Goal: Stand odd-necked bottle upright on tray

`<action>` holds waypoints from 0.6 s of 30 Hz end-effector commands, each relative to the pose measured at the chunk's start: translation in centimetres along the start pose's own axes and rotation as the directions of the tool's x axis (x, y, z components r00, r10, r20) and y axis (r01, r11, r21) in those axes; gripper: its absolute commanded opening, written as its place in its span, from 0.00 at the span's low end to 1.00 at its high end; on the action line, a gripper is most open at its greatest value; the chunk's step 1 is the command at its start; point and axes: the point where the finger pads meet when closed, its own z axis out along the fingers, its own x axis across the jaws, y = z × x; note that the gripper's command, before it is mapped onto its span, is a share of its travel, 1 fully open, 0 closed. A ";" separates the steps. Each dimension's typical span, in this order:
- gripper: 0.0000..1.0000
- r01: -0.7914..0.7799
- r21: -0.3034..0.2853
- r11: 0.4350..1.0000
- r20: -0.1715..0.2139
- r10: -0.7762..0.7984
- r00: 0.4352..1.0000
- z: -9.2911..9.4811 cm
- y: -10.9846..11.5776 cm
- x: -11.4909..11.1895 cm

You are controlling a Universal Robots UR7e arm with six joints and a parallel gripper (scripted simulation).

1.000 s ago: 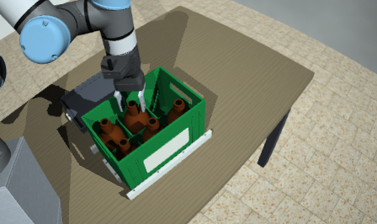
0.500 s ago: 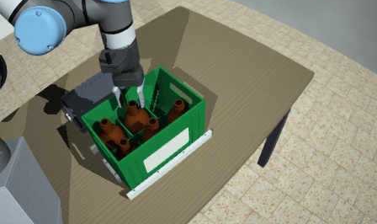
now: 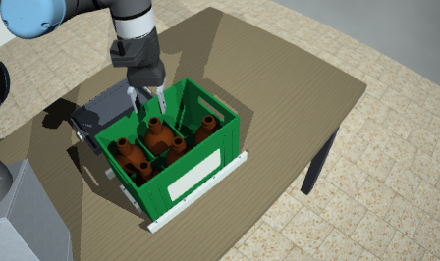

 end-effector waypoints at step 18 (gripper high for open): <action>0.00 0.000 0.000 1.000 0.000 0.000 1.000 -2.4 0.0 0.0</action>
